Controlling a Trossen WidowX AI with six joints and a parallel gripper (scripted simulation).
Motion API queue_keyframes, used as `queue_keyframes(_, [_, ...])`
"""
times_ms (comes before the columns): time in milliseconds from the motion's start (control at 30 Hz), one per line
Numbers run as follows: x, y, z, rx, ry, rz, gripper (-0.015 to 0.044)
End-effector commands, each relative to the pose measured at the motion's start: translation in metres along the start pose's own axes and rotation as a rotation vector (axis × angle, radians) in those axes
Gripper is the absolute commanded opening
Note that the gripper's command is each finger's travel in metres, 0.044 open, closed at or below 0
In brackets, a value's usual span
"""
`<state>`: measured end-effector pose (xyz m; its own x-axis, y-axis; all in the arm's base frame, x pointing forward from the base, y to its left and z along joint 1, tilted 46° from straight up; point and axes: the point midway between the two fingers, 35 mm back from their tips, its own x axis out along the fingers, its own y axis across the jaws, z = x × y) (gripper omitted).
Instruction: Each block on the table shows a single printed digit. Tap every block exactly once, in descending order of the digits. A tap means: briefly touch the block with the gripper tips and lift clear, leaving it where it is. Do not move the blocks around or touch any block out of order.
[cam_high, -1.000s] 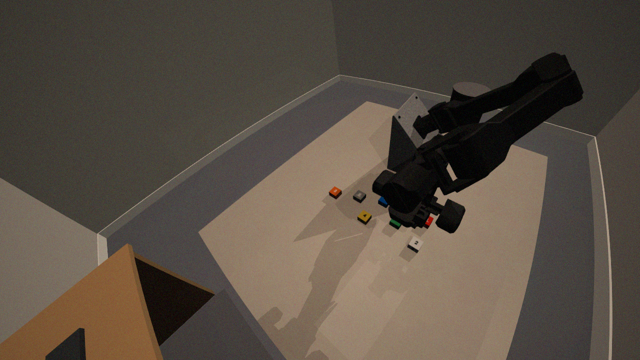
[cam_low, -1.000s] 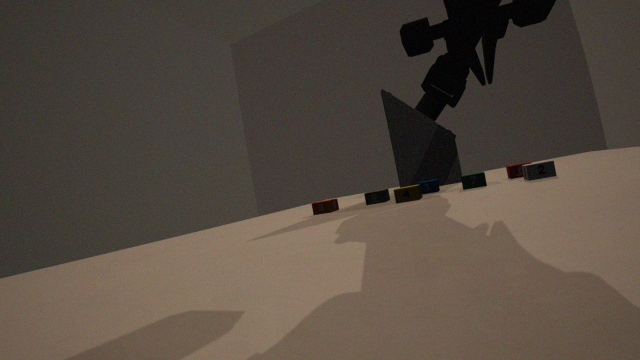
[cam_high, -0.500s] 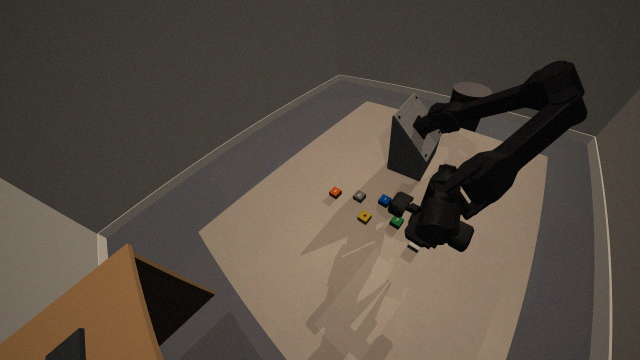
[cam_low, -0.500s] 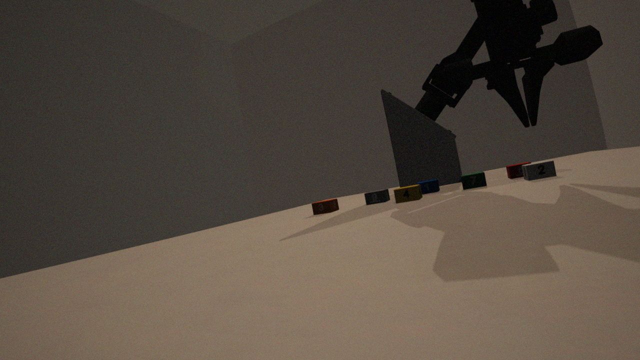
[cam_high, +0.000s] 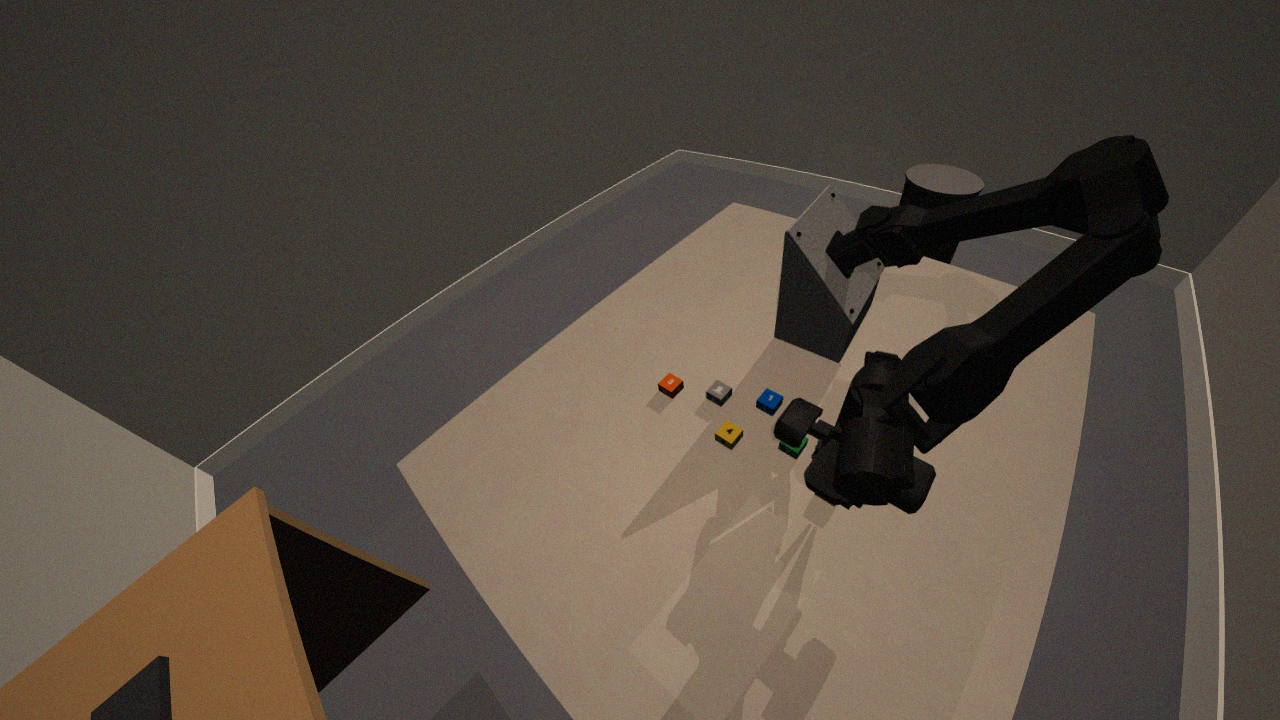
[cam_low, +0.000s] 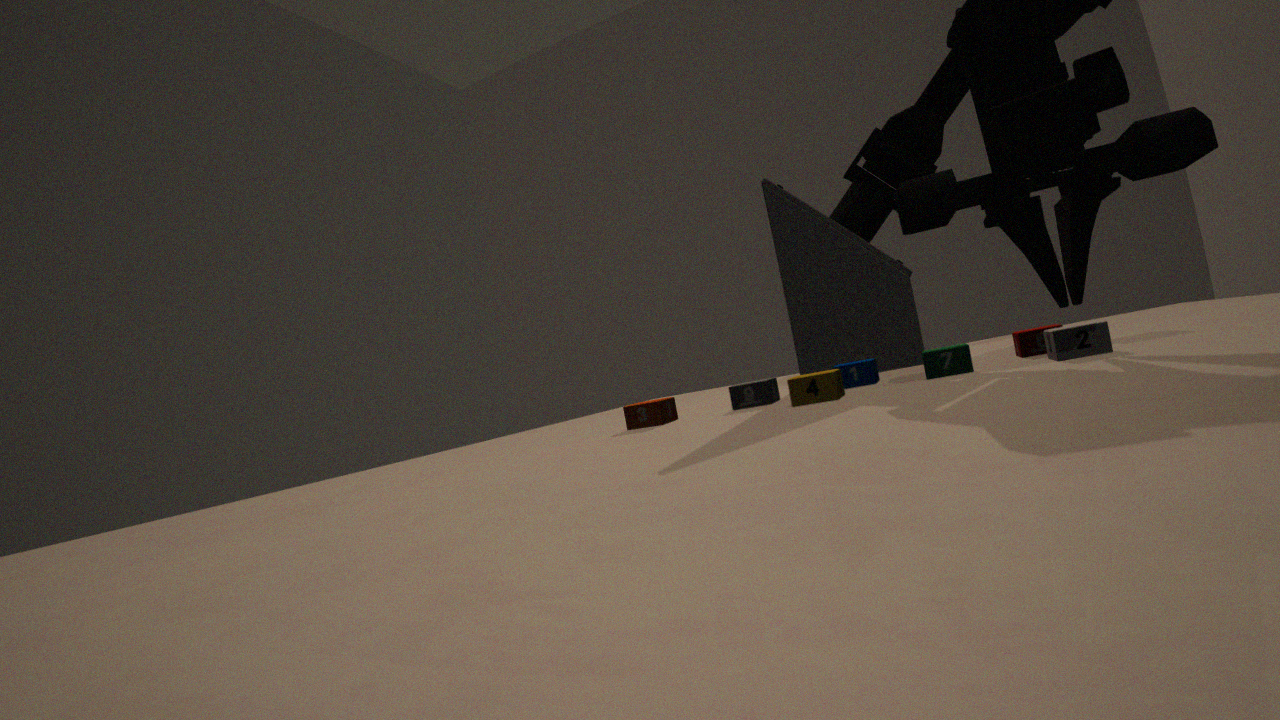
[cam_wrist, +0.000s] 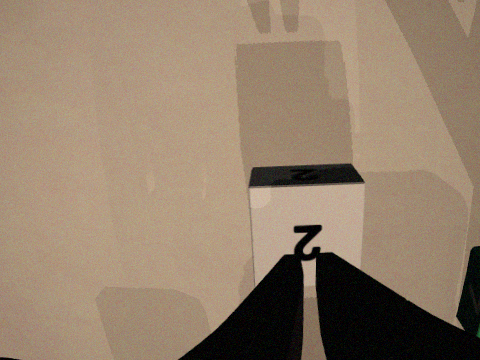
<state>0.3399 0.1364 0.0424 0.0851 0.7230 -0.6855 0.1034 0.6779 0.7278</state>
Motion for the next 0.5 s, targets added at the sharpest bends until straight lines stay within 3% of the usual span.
queue_keyframes(0, [0.007, -0.001, -0.002, 0.006, 0.005, -0.004, 0.002])
queue_keyframes(400, [0.017, -0.001, -0.002, 0.006, 0.005, -0.003, 0.002])
queue_keyframes(467, [0.006, -0.001, -0.001, 0.004, 0.002, -0.001, 0.002])
